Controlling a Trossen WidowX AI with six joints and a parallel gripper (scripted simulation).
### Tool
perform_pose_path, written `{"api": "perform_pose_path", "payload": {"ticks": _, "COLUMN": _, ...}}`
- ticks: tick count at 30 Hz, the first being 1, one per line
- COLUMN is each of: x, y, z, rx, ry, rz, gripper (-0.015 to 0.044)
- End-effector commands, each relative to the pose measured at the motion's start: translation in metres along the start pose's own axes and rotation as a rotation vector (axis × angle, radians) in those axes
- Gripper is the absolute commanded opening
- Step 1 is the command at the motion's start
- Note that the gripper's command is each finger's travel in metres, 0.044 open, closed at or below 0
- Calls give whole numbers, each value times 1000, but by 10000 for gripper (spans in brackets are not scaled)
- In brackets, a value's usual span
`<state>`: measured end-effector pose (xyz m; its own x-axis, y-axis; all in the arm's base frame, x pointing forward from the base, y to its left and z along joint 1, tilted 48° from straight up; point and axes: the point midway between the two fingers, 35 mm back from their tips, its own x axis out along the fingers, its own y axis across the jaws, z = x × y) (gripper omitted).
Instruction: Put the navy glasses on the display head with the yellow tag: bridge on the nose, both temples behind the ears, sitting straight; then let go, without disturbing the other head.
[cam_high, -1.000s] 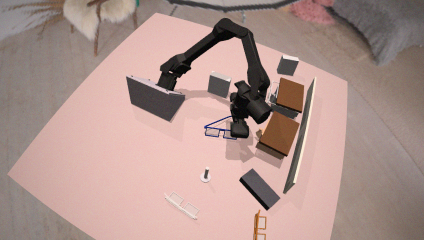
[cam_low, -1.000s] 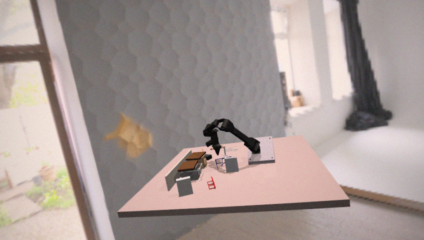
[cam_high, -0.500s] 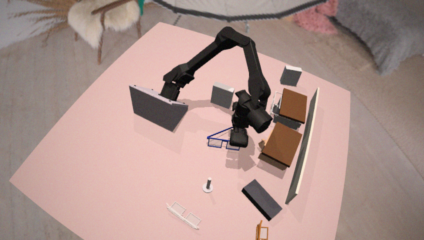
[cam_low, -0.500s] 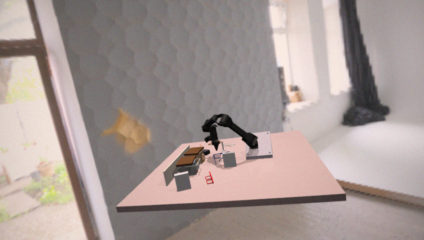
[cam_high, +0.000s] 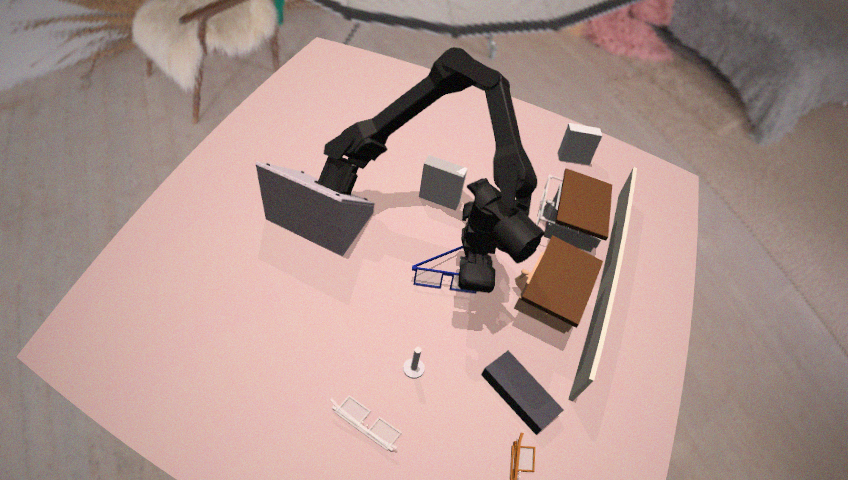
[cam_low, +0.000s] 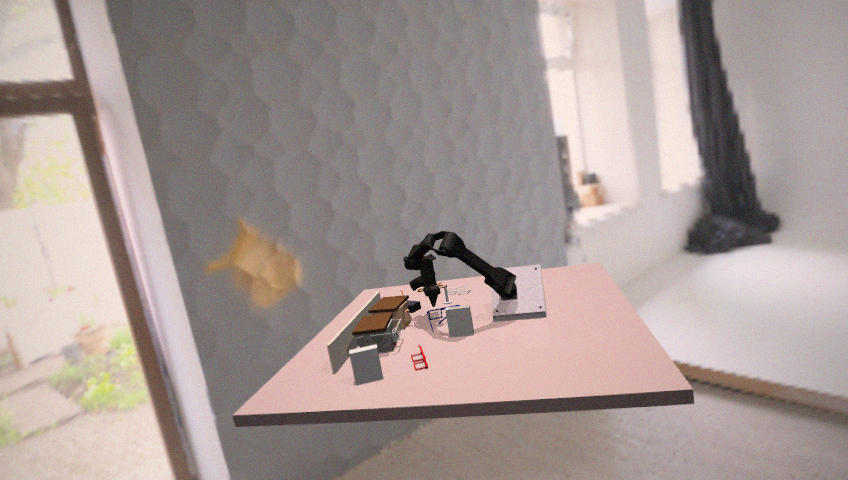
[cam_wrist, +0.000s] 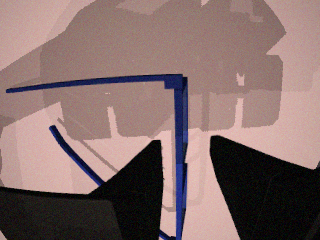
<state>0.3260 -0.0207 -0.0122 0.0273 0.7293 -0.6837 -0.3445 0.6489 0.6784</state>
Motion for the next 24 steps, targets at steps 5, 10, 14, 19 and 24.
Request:
{"api": "perform_pose_path", "payload": {"ticks": 5, "x": 15, "y": -1, "z": -2, "rx": 12, "ry": 2, "rz": 8, "gripper": 120}}
{"api": "perform_pose_path", "payload": {"ticks": 10, "x": 23, "y": -2, "z": -2, "rx": 12, "ry": 2, "rz": 8, "gripper": 120}}
{"api": "perform_pose_path", "payload": {"ticks": 14, "x": 29, "y": -2, "z": -2, "rx": 12, "ry": 1, "rz": 9, "gripper": 120}}
{"api": "perform_pose_path", "payload": {"ticks": 19, "x": 38, "y": -2, "z": -3, "rx": 12, "ry": 1, "rz": 10, "gripper": 120}}
{"api": "perform_pose_path", "payload": {"ticks": 24, "x": 43, "y": -2, "z": -3, "rx": 12, "ry": 1, "rz": 10, "gripper": 120}}
